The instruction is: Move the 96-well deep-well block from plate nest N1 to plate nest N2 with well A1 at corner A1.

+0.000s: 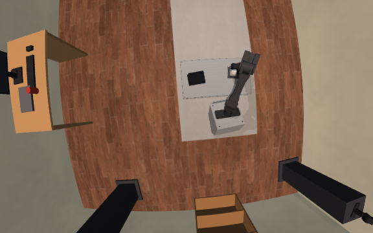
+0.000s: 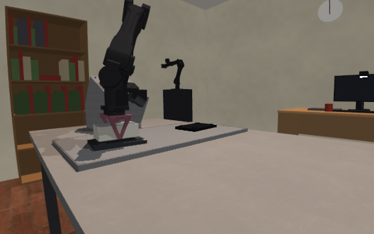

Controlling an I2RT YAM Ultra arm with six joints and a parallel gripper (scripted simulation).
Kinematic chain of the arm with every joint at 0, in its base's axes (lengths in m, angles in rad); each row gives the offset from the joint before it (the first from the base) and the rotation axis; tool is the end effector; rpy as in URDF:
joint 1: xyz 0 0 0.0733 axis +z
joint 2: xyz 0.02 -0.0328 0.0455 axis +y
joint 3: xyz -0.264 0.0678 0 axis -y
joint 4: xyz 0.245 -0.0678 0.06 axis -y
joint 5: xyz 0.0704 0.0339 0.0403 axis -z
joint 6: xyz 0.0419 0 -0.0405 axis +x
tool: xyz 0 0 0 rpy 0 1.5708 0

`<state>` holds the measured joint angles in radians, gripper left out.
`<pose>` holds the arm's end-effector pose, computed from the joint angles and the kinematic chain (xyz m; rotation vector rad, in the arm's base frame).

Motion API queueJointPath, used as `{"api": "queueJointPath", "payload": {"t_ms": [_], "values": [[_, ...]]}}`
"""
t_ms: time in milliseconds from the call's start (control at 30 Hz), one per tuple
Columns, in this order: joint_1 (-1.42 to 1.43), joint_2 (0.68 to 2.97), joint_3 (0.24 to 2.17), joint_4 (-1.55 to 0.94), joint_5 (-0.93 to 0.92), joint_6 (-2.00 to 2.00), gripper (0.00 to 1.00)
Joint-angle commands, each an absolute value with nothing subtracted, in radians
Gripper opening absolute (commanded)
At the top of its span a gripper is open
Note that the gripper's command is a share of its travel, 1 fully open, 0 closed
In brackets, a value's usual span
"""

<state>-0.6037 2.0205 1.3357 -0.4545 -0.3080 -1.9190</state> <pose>0.3441 -0.2205 0.1478 -1.7154 2.0714 -0.4340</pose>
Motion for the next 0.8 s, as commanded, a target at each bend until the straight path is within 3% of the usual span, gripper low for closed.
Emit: {"api": "queueJointPath", "payload": {"t_ms": [0,767], "values": [[-0.606,2.013,1.337,-0.453,-0.308,-1.916,0.0],[-0.604,2.022,1.336,-0.443,-0.307,-1.913,0.0]]}}
